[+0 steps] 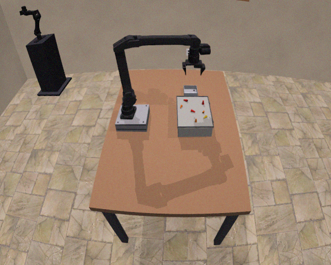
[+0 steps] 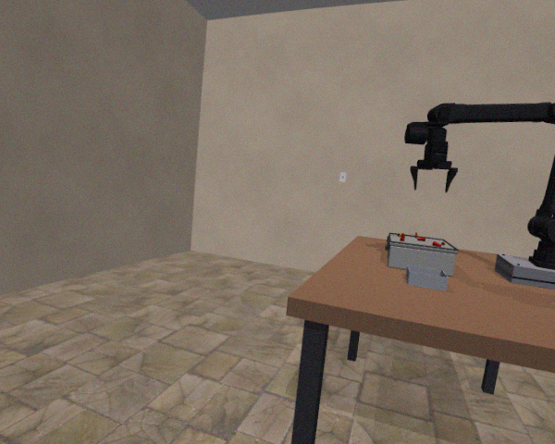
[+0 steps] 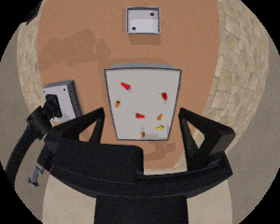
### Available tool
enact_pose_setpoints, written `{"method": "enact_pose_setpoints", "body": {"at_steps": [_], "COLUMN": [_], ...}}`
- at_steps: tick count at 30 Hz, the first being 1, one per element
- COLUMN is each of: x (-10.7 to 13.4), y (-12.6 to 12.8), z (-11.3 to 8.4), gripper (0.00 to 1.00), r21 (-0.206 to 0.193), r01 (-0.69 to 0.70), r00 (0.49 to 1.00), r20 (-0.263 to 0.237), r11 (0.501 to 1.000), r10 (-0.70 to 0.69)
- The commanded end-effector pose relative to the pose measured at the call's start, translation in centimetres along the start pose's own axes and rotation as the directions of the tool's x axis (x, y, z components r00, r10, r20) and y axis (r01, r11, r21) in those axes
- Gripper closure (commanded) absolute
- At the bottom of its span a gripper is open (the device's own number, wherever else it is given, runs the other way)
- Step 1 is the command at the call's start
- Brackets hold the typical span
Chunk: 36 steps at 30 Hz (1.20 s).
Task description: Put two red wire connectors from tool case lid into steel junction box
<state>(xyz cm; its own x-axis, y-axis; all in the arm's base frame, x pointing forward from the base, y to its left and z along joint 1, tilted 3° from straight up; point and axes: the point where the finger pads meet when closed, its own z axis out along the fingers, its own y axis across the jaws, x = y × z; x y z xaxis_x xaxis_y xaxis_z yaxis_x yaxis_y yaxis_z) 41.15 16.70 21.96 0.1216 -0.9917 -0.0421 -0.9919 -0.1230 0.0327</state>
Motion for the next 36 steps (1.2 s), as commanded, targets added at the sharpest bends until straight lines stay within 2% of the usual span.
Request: {"method": "enact_pose_setpoints", "body": {"at_steps": [1, 28, 29, 36], "x": [-0.21, -0.21, -0.21, -0.21], "y": [-1.57, -1.57, -1.57, -1.57], "z": [-3.57, -3.57, -3.57, -3.57], "gripper": [0.00, 0.00, 1.00, 1.00], "r21": [0.082, 0.082, 0.082, 0.082], "r01": [0.010, 0.010, 0.010, 0.010], "r00": [1.000, 1.000, 1.000, 1.000], "r20": [0.019, 0.019, 0.019, 0.019], "r11": [0.997, 0.997, 0.997, 0.997], "r10": [-0.012, -0.012, -0.012, -0.012]}}
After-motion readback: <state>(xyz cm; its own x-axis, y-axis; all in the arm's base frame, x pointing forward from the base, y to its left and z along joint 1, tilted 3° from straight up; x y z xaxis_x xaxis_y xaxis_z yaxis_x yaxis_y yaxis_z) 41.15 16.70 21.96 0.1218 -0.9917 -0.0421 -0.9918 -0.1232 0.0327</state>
